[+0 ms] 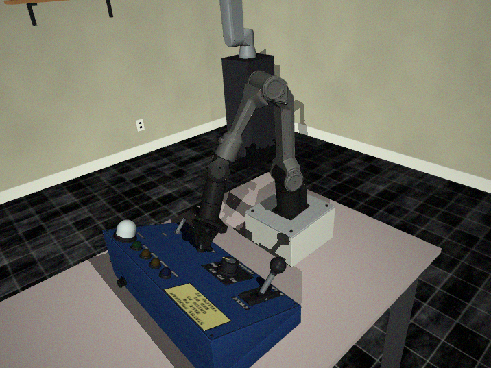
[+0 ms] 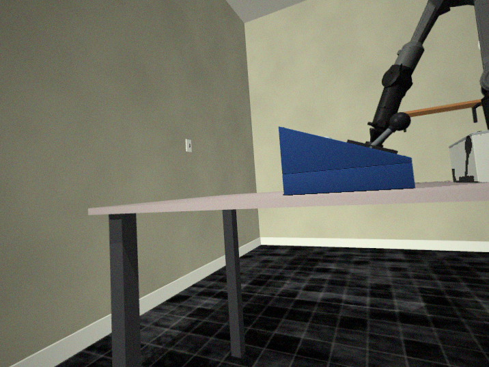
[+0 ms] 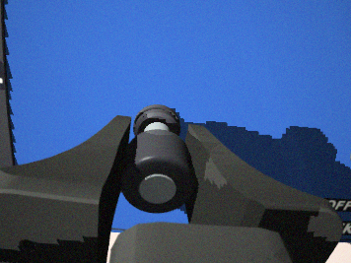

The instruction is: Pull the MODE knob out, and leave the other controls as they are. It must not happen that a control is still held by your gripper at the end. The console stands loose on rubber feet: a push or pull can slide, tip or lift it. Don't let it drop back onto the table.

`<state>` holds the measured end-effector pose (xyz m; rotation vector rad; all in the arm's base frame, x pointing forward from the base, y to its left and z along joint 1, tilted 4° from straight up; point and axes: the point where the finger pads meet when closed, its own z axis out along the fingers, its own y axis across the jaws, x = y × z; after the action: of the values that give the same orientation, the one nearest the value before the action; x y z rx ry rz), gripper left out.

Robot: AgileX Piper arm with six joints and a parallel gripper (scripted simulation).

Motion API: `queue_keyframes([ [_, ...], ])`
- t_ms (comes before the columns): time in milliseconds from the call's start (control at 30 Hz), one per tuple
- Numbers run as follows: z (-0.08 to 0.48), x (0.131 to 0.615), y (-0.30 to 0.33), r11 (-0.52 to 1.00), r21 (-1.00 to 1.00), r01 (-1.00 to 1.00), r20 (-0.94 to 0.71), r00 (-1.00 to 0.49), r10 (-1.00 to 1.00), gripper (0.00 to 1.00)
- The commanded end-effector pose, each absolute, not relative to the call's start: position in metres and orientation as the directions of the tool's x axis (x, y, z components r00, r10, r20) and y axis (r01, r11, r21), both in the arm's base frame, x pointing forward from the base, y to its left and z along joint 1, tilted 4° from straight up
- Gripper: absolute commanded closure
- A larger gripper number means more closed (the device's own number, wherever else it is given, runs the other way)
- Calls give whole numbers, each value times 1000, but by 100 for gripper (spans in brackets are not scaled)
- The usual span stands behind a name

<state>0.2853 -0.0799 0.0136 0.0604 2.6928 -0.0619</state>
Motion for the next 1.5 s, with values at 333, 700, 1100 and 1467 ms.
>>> queue_keyframes([
  [333,16,284,-80,998,-34,52,-433,-901,32,100],
  [700,19,283,-79,998,-33,52,-434,-901,32,100],
  [1100,22,281,-79,998,-33,52,-434,-901,32,100],
  [1467,25,280,-79,998,-33,52,-433,-901,32,100],
])
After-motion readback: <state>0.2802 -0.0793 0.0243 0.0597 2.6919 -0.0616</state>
